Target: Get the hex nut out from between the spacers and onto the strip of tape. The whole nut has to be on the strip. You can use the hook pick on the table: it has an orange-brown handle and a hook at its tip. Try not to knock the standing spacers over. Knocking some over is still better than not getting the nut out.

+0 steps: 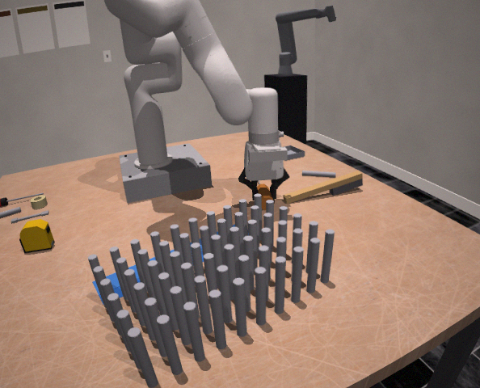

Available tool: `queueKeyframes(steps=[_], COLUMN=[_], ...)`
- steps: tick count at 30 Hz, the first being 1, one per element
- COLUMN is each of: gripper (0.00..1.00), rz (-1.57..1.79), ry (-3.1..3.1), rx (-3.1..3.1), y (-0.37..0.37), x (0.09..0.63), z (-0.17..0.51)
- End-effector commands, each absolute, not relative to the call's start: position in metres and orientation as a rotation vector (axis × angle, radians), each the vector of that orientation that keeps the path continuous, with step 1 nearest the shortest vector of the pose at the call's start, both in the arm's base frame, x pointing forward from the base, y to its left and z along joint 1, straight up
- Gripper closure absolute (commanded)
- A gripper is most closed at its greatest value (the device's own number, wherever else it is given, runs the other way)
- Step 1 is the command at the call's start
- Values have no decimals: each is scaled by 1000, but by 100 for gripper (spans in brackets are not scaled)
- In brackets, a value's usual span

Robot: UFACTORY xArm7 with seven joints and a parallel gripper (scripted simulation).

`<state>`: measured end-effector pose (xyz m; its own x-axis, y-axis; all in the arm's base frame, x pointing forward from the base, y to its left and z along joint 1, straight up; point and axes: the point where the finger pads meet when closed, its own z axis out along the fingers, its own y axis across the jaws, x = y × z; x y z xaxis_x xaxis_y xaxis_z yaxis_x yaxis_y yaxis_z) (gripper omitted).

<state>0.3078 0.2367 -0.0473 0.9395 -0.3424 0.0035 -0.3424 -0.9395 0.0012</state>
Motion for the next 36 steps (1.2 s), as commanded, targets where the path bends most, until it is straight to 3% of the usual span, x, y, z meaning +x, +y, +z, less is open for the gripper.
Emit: queueKeyframes(steps=[1, 36], gripper=[100, 100], rz=[10, 10], ry=[-546, -546], rx=[3095, 3095], y=[238, 238], x=[309, 308], z=[-42, 71])
